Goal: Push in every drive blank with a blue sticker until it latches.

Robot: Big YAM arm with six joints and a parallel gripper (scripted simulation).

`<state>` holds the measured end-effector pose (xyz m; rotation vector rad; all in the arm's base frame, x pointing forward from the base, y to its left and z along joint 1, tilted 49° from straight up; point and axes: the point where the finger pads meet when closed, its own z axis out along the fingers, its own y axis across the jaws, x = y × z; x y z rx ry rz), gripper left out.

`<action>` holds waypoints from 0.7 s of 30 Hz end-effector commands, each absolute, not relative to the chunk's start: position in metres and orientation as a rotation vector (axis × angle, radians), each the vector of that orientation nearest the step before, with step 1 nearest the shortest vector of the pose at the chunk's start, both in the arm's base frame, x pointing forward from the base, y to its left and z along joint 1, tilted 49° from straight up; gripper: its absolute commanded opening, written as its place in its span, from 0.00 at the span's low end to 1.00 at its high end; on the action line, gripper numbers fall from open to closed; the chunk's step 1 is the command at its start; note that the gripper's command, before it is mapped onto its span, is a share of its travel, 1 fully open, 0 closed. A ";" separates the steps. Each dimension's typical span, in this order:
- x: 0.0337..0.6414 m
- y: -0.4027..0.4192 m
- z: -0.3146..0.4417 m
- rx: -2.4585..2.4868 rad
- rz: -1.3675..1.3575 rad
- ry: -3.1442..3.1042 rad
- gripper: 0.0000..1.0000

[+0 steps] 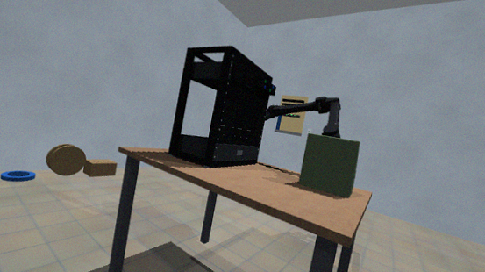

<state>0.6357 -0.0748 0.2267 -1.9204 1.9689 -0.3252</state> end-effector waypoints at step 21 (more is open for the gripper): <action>0.641 -0.072 0.240 -1.914 -0.352 1.946 1.00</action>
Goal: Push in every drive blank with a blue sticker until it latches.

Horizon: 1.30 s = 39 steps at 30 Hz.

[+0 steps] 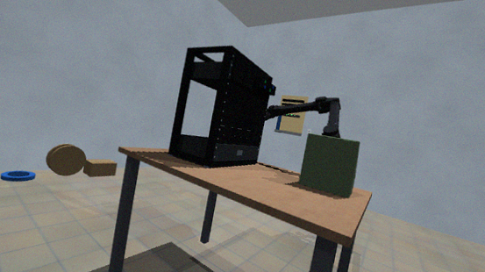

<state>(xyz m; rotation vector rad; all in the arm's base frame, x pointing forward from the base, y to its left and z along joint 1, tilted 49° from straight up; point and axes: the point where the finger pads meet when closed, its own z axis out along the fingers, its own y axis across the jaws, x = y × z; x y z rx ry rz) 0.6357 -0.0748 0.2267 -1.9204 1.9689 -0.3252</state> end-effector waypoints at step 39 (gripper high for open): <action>0.515 -0.087 0.241 -1.906 -0.365 1.949 1.00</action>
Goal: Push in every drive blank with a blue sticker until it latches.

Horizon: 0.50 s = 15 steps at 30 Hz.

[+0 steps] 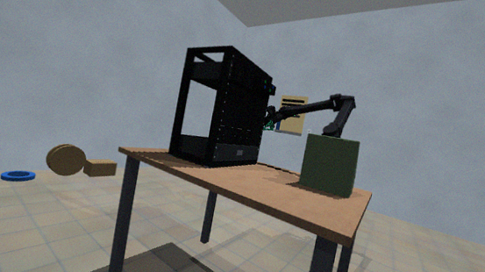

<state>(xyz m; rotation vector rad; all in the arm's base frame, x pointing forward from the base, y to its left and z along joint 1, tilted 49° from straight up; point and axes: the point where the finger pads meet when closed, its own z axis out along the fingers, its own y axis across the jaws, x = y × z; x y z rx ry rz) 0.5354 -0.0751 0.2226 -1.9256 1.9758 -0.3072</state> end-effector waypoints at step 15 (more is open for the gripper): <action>0.349 -0.092 0.241 -1.919 -0.336 1.961 1.00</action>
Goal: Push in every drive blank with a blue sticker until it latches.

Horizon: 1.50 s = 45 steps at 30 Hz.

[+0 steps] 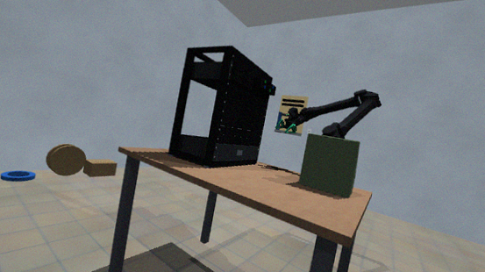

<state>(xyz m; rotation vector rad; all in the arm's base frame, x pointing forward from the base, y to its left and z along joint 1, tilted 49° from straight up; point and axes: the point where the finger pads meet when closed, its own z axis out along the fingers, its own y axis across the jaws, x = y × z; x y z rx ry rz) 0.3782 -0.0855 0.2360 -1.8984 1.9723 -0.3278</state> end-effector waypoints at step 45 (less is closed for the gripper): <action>0.262 -0.065 0.242 -1.708 -0.226 1.996 1.00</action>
